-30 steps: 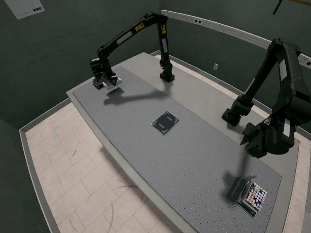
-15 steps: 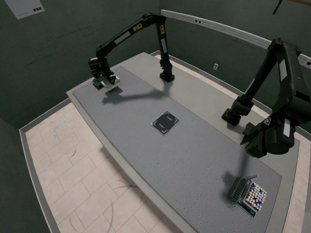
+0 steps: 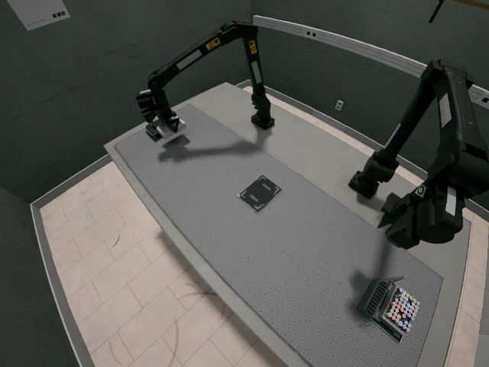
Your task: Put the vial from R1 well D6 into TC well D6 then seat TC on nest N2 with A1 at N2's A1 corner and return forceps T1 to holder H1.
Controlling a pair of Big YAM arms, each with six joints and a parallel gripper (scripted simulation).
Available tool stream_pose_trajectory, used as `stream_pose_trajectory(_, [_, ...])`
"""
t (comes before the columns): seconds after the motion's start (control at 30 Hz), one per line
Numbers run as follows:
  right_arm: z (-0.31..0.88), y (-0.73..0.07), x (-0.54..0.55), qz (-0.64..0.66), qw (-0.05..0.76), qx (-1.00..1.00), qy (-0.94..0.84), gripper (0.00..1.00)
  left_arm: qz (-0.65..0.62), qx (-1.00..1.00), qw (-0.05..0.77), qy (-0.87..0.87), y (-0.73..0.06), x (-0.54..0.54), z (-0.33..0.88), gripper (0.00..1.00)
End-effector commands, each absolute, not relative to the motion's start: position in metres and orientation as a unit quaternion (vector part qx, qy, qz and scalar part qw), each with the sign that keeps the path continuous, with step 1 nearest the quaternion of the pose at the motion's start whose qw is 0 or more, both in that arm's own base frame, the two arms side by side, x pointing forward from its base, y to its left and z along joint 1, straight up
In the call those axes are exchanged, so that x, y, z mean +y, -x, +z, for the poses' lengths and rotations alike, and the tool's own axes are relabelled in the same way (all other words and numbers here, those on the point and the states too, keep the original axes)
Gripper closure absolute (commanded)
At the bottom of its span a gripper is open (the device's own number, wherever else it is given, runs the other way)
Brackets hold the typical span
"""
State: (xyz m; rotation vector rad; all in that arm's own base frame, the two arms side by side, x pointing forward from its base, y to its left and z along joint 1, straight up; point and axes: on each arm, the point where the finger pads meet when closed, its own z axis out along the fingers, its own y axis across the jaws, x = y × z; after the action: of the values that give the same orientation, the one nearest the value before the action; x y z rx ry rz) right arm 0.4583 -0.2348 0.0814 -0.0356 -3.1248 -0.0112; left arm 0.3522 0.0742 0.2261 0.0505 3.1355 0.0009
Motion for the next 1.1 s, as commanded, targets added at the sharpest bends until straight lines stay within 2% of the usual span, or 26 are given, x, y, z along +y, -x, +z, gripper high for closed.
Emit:
stream_pose_trajectory(0.0, [0.107, -0.478, -0.256, 0.009, -0.019, -1.0, 0.009, 1.0, 0.004, 1.0, 0.018, -0.008, -0.36, 0.077, 0.238, 0.76])
stream_pose_trajectory(1.07, [0.102, -0.481, -0.303, 0.008, -0.014, -1.0, 0.009, 1.0, 0.004, 1.0, 0.018, -0.008, -0.36, 0.077, 0.238, 0.76])
